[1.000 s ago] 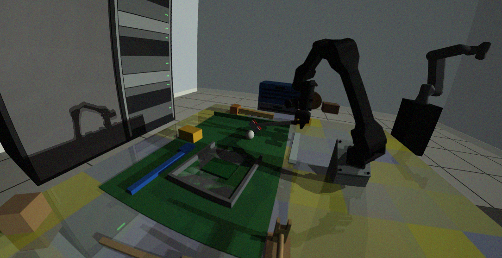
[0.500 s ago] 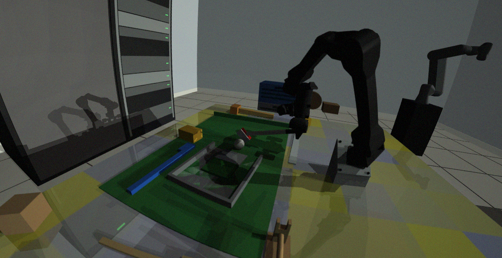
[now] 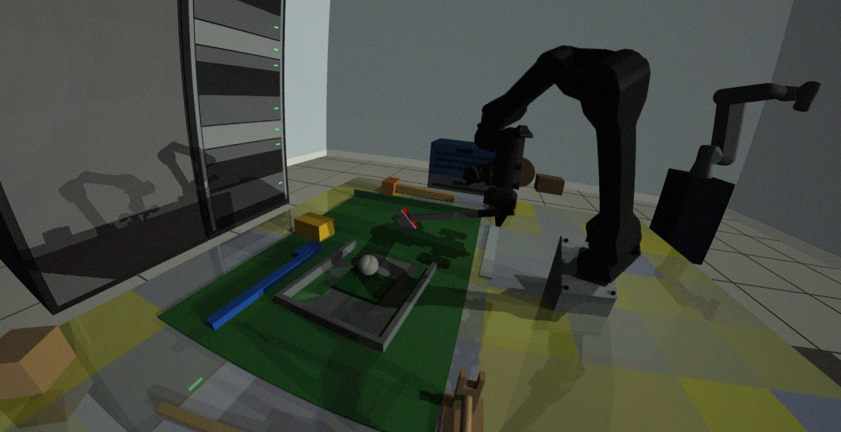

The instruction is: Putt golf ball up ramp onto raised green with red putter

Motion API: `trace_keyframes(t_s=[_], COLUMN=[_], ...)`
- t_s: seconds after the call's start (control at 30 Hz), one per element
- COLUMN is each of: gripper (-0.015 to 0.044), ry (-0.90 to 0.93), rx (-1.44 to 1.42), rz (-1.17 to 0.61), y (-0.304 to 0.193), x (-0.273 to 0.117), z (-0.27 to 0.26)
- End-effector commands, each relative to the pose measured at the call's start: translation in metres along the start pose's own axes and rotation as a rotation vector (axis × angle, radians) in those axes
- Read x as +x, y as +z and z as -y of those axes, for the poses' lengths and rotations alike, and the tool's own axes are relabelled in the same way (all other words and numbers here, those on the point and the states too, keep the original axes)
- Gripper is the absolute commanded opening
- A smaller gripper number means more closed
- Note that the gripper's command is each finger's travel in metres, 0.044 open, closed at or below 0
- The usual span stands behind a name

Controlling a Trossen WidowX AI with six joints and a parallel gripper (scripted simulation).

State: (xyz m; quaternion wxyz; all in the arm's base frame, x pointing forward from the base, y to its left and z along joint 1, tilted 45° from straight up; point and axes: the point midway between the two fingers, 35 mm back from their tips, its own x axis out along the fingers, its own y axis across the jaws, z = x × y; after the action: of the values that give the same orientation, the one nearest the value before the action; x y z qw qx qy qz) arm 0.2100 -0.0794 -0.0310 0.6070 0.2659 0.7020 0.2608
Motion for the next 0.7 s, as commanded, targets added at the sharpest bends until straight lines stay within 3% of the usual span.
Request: trace_keyframes(t_s=[0.0,0.67], gripper=[0.0,0.0], ry=[-0.013,-0.007], rx=[-0.012,-0.002], rz=[0.015,0.011], y=[0.001,0.0005], x=[-0.0262,-0.0189], z=[-0.0007,0.0002])
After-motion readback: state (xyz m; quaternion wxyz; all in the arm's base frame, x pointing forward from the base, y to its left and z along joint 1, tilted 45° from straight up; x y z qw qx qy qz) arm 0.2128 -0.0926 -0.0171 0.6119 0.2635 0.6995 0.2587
